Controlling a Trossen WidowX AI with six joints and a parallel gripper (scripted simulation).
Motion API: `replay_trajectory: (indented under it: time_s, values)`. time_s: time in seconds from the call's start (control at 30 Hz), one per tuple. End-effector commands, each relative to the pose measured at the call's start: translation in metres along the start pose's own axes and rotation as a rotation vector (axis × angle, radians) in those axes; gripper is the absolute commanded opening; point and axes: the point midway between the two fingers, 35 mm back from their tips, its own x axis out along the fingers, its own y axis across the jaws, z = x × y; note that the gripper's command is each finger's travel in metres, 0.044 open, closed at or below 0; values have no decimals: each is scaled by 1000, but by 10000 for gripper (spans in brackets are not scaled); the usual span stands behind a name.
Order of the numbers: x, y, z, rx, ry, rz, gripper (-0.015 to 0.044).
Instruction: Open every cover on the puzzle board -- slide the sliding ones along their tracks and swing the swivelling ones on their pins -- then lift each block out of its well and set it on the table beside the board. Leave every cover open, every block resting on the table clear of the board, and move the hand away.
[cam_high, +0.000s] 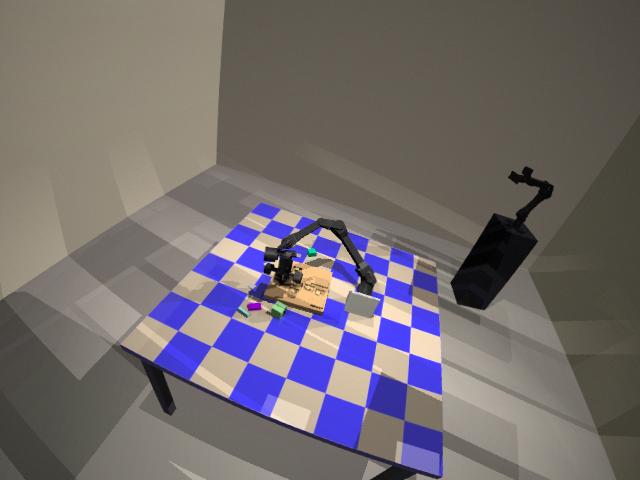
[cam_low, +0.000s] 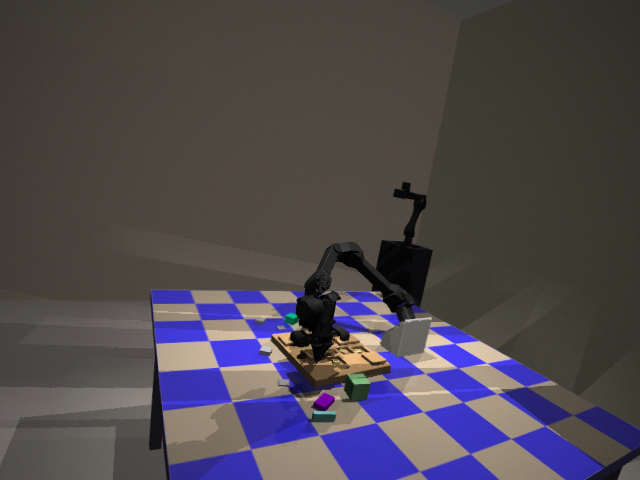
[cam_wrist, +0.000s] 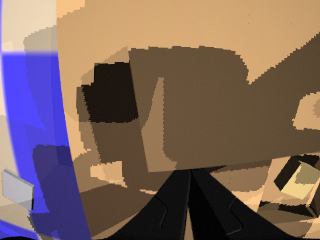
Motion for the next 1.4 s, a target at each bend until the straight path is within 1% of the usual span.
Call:
replay_trajectory:
  time_s: [0.0,0.27,1.37]
  values:
    - [-1,5,7,1,-4,6,0]
    - [-3,7,10,1,-4,6,0]
    - [-46,8,9,1,-2,6,0]
